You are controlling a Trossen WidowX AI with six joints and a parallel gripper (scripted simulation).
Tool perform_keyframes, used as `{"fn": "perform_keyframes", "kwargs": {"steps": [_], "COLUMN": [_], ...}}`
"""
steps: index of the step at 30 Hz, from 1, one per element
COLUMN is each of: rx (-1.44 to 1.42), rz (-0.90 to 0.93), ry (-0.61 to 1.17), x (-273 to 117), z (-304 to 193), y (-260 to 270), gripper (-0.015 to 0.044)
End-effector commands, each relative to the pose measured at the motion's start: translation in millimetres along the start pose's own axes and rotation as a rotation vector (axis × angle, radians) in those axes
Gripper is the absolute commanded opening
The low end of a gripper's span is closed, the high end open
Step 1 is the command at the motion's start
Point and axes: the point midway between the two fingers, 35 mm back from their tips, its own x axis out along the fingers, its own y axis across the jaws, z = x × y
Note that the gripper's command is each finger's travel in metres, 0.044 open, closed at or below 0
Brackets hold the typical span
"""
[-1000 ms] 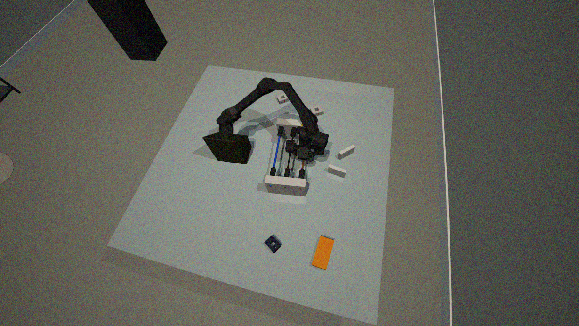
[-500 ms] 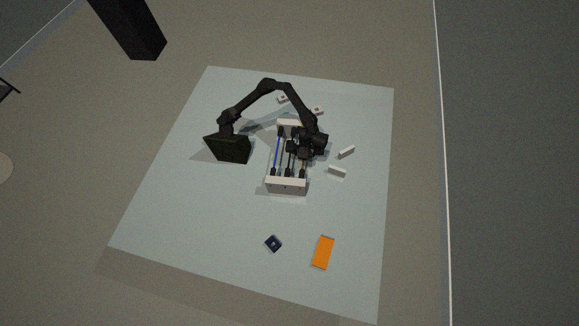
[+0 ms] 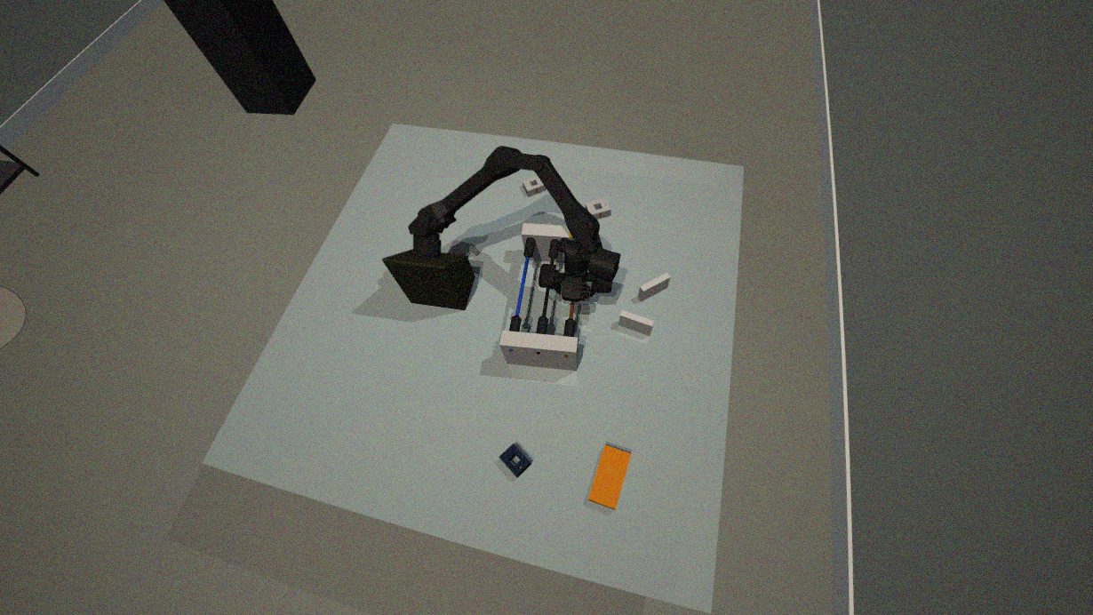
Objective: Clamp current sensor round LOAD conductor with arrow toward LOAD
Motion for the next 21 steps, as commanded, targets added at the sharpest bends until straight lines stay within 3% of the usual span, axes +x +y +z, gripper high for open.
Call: {"fn": "perform_keyframes", "kwargs": {"steps": [1, 21], "rx": [0.0, 0.007], "rz": [0.0, 0.015], "ry": [0.0, 0.003], "x": [-0.2, -9.5], "z": [-0.1, 0.2], "y": [0.0, -0.2], "gripper": [0.0, 0.0]}}
